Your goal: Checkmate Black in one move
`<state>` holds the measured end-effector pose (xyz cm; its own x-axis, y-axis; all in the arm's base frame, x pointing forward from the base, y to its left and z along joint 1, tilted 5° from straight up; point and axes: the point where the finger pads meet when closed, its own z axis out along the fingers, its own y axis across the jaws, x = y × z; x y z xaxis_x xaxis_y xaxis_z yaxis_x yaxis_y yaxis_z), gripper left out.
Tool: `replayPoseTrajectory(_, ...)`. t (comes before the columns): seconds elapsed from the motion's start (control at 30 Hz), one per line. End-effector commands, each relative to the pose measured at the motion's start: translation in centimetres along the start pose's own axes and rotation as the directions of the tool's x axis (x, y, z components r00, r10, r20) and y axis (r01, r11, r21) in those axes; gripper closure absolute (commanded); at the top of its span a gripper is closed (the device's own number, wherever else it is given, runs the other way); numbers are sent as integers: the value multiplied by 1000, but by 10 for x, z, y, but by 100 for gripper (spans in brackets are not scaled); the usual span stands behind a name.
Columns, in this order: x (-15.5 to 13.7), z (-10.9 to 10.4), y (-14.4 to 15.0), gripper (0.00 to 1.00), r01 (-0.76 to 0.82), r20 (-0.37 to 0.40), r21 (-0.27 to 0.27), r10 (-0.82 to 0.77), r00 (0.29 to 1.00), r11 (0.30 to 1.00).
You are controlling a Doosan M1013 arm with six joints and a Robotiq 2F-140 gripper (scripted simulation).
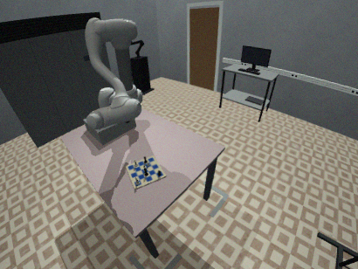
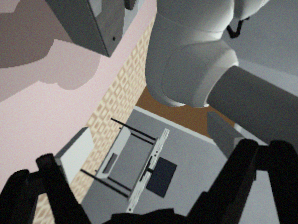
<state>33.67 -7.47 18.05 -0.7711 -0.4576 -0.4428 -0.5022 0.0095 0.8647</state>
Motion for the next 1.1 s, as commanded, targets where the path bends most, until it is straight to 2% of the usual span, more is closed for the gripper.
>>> replayPoseTrajectory(0.0, 0, 0, 0, 0, 0, 0, 0, 0, 1000, 1000)
replayPoseTrajectory(0.57, 0, 0, 0, 0, 0, 0, 0, 0, 1000, 1000)
replayPoseTrajectory(0.67, -2, -1, -5, 0, -5, -19, 11, 5, 1000, 1000)
replayPoseTrajectory(0.8, -18, -5, -31, 0, -24, -121, 75, 33, 992, 997)
replayPoseTrajectory(0.93, -46, -16, -87, 0, -54, -330, 207, 121, 936, 977)
replayPoseTrajectory(0.97, -46, -16, -87, 0, -54, -330, 207, 121, 936, 977)
replayPoseTrajectory(1.03, -65, -23, -124, 0, -54, -454, 297, 191, 870, 953)
replayPoseTrajectory(1.07, -65, -23, -124, 0, -54, -454, 297, 191, 870, 953)
